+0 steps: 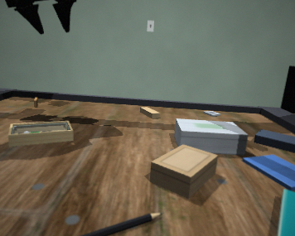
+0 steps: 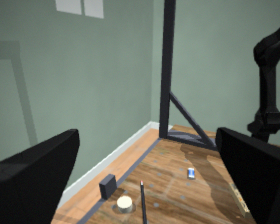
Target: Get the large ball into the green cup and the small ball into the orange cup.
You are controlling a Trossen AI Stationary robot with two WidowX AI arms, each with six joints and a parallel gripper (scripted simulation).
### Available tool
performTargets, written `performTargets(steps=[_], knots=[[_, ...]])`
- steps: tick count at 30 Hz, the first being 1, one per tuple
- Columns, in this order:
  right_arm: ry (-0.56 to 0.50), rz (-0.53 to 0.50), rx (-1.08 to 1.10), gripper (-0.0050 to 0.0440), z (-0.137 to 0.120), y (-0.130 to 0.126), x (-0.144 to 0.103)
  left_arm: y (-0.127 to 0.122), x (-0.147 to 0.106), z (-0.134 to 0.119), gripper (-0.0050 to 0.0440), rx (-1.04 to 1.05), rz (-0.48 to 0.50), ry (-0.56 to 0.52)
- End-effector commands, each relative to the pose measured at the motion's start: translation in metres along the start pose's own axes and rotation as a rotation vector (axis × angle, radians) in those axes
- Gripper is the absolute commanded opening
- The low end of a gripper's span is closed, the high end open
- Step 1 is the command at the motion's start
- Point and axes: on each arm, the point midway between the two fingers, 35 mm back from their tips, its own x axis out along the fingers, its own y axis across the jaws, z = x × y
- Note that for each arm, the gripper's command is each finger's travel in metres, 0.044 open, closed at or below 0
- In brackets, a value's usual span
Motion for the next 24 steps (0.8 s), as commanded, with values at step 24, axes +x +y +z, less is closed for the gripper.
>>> performTargets(steps=[24], knots=[[-0.017,0.000,0.000,0.0400,0.007,0.000,-0.001,-0.048,0.029,-0.033,0.0400,0.982,-0.082,0.061]])
